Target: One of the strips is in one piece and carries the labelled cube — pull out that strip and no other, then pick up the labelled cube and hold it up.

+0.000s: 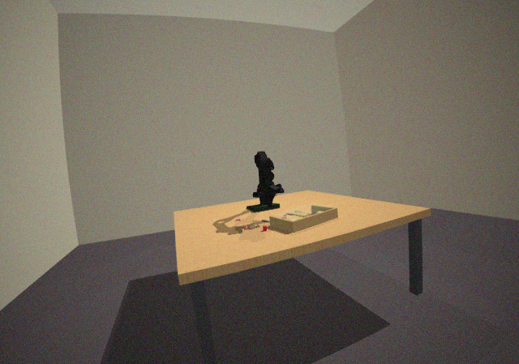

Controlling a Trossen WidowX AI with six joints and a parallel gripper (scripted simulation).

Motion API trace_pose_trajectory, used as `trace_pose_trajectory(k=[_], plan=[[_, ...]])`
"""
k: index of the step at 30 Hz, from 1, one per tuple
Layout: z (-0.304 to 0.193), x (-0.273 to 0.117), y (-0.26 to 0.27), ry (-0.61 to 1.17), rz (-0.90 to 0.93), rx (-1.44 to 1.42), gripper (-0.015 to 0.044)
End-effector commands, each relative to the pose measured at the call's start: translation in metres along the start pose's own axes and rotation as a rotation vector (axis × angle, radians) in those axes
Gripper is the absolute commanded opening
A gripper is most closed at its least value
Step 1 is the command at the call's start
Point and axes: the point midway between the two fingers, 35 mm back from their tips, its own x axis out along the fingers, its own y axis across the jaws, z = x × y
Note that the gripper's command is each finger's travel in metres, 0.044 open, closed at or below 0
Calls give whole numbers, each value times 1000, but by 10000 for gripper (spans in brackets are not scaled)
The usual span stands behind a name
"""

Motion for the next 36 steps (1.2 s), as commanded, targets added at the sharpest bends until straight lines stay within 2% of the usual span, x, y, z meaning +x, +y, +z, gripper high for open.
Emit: trace_pose_trajectory(k=[1,36], plan=[[0,4,-3,28,12,-21,0],[4,54,-8,28,12,-21,0]])
